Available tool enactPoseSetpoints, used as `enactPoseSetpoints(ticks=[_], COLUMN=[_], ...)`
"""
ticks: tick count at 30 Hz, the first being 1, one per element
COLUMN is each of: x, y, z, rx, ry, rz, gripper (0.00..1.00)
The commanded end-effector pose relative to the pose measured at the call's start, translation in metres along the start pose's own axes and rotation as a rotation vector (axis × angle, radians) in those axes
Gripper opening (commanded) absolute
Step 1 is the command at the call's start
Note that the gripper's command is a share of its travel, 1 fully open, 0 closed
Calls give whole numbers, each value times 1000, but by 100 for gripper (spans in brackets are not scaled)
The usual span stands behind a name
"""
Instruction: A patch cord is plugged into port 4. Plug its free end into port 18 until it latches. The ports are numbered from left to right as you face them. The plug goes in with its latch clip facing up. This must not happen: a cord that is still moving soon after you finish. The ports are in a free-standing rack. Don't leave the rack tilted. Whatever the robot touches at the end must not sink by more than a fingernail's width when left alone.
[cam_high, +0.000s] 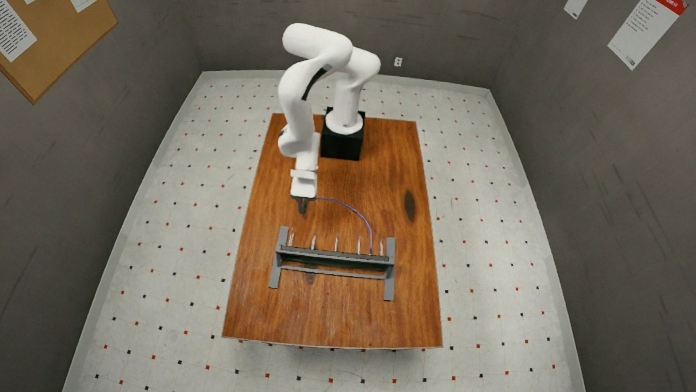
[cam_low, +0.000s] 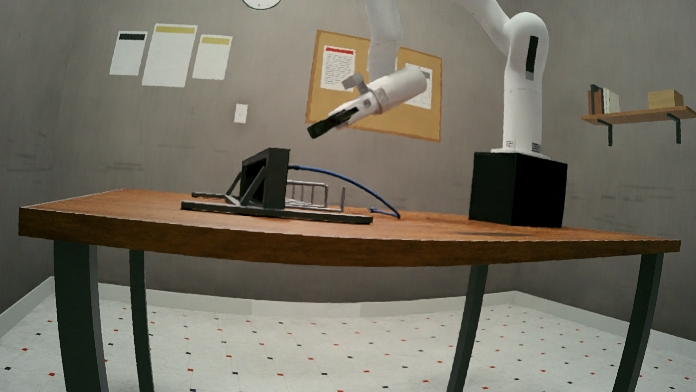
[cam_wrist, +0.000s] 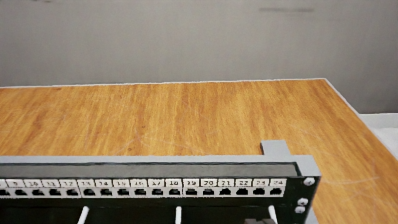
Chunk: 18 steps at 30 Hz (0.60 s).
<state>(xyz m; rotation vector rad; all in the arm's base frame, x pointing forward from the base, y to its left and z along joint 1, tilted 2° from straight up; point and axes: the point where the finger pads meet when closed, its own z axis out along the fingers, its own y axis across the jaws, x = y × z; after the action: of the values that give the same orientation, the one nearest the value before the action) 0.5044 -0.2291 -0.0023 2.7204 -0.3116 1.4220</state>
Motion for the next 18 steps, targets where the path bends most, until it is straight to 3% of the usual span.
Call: enactPoseSetpoints(ticks=[1, 18], x=[1, 1], y=[0, 0], z=[-4, -35], rx=[0, 0], ry=[2, 2], rz=[0, 0], gripper=[0, 0])
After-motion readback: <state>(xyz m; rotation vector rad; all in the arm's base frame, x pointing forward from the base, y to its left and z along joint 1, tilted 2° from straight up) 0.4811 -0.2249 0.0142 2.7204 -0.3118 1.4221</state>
